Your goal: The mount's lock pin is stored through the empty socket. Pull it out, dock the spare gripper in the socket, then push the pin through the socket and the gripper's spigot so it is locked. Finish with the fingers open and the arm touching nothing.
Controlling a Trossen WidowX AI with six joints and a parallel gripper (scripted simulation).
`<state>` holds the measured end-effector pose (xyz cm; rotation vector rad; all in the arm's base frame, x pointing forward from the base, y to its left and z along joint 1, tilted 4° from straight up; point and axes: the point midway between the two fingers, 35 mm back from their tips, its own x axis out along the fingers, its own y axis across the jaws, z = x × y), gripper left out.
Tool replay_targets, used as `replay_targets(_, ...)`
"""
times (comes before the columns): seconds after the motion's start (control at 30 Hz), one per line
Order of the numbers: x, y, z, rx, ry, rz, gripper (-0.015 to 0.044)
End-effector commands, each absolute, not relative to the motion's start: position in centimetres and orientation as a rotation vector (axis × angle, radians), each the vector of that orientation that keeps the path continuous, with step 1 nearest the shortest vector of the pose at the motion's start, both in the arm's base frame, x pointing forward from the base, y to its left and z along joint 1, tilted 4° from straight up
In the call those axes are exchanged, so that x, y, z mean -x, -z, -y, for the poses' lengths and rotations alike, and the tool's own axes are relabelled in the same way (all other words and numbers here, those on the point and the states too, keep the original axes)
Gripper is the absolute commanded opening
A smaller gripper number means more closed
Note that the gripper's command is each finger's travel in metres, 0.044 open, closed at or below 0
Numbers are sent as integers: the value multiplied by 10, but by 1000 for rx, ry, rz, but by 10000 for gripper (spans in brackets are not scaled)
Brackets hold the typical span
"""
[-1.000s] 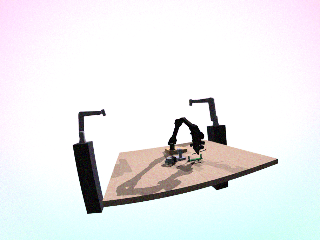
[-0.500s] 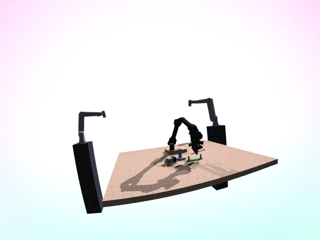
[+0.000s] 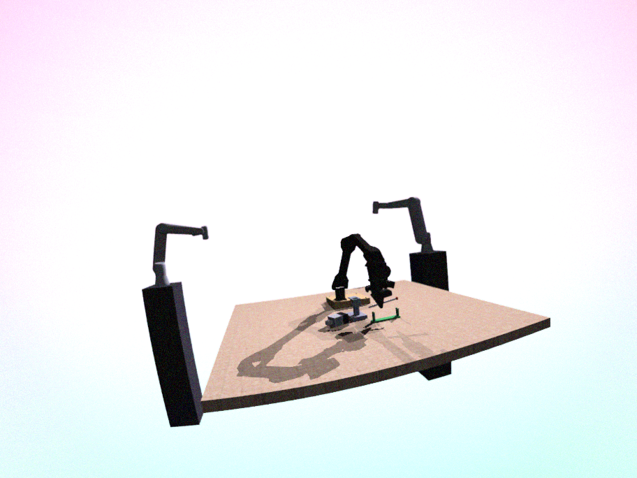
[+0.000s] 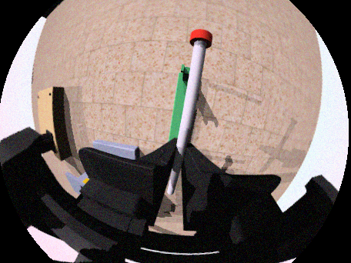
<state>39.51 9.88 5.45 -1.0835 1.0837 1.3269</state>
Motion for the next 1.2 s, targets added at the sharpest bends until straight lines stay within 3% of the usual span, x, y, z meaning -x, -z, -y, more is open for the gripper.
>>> replay_targets(0.0,-394,-53,-96,1088,-1332,-1085,0)
replay_targets(1.17,-393,-11,-98,1094,-1320,-1065,0)
